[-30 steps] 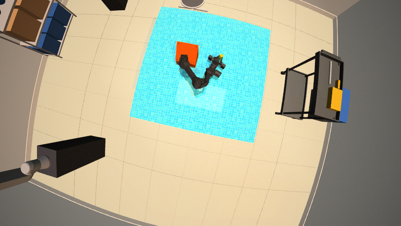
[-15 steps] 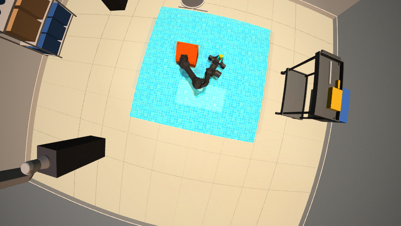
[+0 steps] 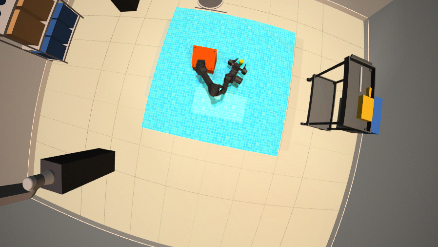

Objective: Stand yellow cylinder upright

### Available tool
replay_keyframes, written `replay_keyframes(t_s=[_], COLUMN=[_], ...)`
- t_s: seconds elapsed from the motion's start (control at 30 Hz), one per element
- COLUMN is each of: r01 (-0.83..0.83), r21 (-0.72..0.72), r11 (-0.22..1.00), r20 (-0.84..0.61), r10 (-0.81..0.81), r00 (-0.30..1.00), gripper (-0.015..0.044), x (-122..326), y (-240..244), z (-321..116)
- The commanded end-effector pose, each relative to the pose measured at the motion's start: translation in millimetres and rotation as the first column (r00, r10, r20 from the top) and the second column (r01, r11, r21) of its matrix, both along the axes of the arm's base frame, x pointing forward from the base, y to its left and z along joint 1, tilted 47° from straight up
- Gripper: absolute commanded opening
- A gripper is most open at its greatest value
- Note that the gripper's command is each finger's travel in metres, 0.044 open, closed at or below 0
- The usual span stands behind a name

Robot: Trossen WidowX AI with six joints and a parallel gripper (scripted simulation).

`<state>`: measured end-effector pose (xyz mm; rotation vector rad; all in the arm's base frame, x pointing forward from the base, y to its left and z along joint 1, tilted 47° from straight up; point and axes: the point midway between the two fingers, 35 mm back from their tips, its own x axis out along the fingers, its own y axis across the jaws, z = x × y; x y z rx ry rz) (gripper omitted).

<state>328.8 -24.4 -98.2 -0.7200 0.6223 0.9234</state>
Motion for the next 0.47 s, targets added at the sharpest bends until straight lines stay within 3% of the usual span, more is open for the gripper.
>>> replay_keyframes(t_s=[0.0,0.3,0.43], r01=[-0.009,-0.004,0.061], r21=[-0.001,0.004,-0.085], r11=[1.0,1.0,0.995], r20=[0.004,0.0,-0.203], r10=[0.009,0.005,-0.078], r00=[1.0,1.0,0.976], gripper=[0.04,0.04,0.04], x=[3.1,4.6,13.9], y=[19.1,49.7,56.0], z=[17.0,43.1,22.3])
